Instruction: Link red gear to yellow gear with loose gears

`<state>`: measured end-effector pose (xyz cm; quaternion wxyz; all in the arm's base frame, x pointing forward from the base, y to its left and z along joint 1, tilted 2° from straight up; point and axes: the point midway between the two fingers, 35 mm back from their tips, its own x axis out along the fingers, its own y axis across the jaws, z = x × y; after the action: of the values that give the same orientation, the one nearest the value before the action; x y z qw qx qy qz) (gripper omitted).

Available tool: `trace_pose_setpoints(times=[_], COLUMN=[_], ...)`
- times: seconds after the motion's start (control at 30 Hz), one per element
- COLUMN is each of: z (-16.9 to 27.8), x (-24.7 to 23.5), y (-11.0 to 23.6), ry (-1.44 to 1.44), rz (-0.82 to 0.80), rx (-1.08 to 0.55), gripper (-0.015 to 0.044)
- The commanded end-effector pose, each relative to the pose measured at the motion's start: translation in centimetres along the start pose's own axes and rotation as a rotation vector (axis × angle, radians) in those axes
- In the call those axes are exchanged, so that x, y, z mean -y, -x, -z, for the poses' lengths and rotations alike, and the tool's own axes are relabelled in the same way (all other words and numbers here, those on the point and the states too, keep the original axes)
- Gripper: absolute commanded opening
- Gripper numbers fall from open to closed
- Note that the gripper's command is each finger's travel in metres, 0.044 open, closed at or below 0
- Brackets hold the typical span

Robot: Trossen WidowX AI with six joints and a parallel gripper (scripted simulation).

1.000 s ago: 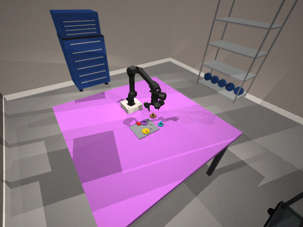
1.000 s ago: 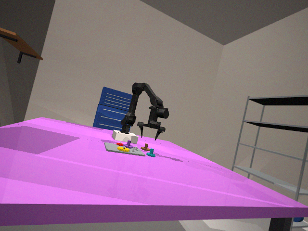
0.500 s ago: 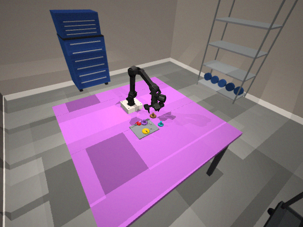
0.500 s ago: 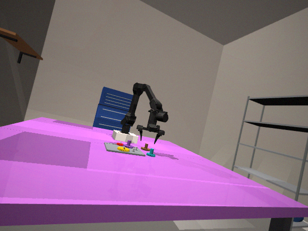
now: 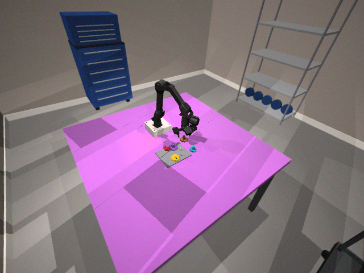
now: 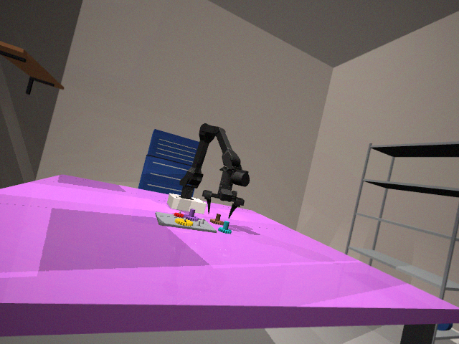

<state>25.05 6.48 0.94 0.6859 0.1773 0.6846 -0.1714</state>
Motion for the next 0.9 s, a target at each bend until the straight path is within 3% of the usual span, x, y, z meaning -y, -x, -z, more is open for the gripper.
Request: trace_pose_setpoints(times=[0.0, 0.03, 0.53, 0.87], z=[0.18, 0.18, 0.18, 0.15], x=[0.11, 0.11, 0.11, 0.08], y=[-0.27, -0.27, -0.27, -0.12], ry=[-0.003, -0.003, -0.003, -0.003], rz=[0.001, 0.001, 0.001, 0.001], rx=[-0.007, -0.007, -0.007, -0.006], gripper=[0.0440, 0.0440, 0.0046, 0.0000])
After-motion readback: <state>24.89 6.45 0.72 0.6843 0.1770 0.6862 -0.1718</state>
